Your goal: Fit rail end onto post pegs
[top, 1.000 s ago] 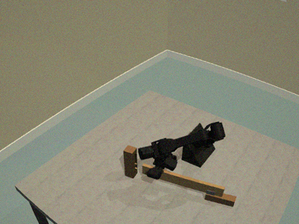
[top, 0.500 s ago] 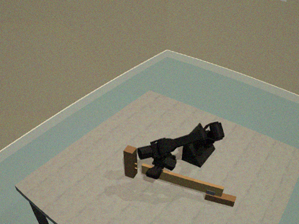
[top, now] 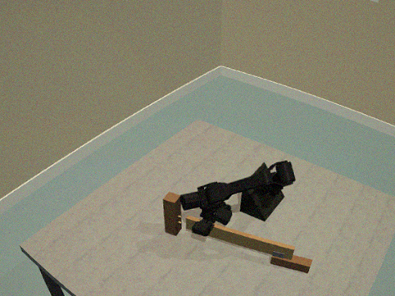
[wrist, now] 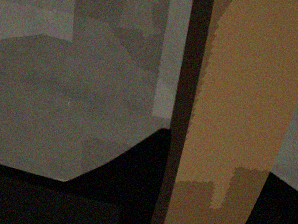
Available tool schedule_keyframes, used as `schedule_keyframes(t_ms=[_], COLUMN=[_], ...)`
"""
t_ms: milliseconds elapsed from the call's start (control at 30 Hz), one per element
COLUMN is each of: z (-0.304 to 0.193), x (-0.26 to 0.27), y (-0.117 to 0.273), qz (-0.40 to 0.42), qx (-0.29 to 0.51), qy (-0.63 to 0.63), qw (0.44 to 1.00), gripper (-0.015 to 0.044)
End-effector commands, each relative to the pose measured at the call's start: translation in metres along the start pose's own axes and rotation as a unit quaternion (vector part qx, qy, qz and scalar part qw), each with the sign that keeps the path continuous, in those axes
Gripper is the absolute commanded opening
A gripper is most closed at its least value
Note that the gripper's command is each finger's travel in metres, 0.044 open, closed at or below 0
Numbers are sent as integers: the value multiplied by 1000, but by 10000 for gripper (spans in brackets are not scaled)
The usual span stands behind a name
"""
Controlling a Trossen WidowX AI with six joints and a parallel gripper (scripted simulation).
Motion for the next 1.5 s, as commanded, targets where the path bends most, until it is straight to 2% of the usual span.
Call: schedule_keyframes(t_ms=[0,1467], z=[-3,-16], x=[-2,-3], y=[3,3], qz=[-3,-3], qx=[3,3], qy=[2,2], qw=[1000,1000], gripper=[0,0])
Point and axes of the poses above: the point midway between the two fingers, 35 mm back from their tips, its own y axis back along the fingers, its own x axis across the jaws, z = x × y, the point moved 2 cm from there along y, back along the fingers, and after that the axes turned 5 degrees about -y, right-handed, at the moved point
